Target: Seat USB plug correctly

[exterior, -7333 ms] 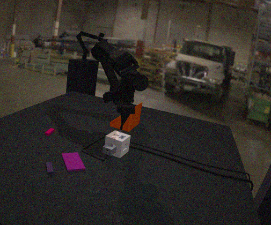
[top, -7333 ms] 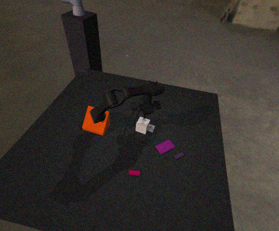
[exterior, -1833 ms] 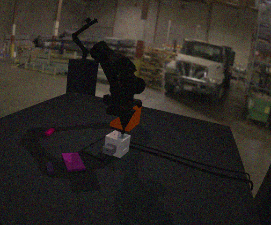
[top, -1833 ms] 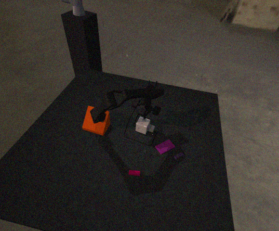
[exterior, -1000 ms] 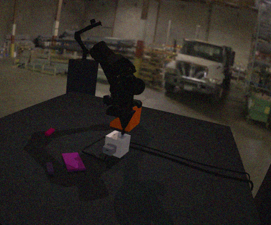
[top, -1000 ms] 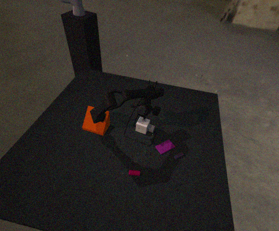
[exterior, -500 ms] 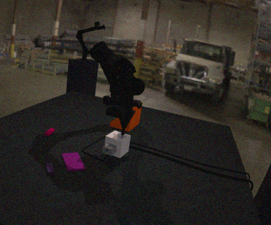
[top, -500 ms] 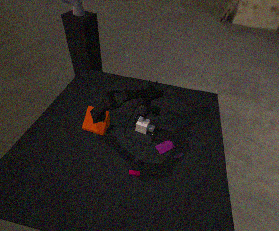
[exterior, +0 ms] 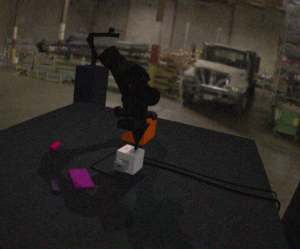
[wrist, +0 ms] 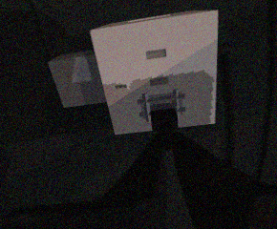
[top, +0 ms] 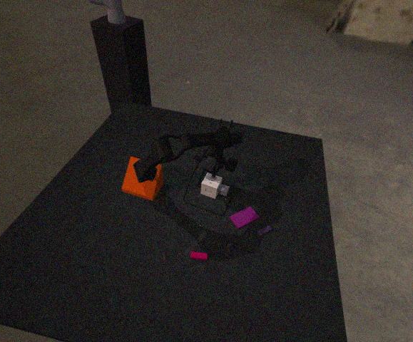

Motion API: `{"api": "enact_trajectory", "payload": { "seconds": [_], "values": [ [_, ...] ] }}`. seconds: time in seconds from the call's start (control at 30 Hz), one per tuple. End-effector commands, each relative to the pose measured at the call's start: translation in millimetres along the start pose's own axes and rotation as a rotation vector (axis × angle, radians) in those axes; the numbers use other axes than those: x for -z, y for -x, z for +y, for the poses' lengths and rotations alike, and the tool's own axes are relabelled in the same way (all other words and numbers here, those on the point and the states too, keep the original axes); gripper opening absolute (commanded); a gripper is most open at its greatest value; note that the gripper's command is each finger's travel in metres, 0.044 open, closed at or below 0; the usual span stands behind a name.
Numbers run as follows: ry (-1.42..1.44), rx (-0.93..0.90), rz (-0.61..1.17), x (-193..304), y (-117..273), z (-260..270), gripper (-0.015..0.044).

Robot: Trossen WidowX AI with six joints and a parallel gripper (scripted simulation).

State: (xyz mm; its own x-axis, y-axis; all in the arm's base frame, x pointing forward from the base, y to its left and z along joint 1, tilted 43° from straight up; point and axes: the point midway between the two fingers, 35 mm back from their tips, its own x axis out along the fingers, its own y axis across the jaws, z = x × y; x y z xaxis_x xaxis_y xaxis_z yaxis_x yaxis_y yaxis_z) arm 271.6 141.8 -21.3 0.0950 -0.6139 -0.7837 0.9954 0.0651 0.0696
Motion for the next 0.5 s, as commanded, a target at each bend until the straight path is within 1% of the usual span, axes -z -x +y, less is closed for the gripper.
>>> {"api": "enact_trajectory", "payload": {
  "seconds": [0.0,0.47],
  "values": [
    [0.006,-0.001,-0.002,-0.4,-0.9,-0.2,0.0000],
    [0.006,-0.001,-0.002,-0.5,-2.6,-0.2,0.0000]
  ]
}}
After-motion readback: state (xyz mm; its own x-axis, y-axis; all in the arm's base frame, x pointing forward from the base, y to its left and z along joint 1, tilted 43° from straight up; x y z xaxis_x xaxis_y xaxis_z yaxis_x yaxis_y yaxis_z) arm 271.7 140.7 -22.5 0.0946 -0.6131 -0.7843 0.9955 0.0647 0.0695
